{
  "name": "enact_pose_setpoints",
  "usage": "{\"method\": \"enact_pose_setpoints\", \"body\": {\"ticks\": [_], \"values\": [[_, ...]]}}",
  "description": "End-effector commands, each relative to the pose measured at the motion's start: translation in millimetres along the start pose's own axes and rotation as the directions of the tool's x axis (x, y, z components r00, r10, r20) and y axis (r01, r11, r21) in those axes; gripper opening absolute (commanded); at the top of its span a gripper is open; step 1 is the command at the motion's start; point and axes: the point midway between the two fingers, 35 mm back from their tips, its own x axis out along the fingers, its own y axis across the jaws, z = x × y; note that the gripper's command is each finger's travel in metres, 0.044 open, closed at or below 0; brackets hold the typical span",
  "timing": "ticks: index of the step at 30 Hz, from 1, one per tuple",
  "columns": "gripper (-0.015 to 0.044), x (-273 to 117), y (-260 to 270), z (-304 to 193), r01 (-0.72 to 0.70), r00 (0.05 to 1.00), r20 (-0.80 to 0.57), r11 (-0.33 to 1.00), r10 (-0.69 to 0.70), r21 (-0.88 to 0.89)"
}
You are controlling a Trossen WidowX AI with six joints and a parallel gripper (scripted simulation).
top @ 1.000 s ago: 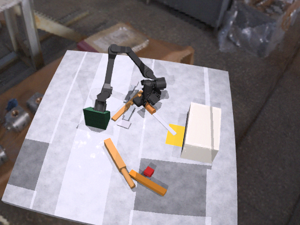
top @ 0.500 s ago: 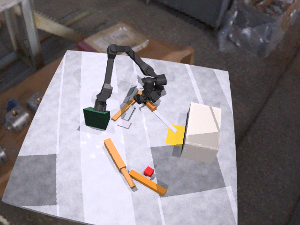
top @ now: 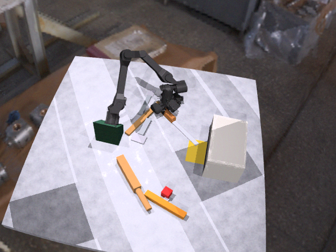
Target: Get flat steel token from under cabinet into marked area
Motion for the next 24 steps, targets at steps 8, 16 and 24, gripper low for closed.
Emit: {"method": "enact_pose_setpoints", "body": {"ticks": [8, 16, 24], "values": [[0.0, -2.8, 18.3, -9.5, -0.015, 1.0, 0.0, 1.0, 0.015, -0.007], [0.0, -3.2, 26.1, -14.7, -0.016, 1.0, 0.0, 1.0, 0.016, -0.007], [0.0, -3.2, 26.3, -14.9, -0.016, 1.0, 0.0, 1.0, 0.016, -0.007]]}}
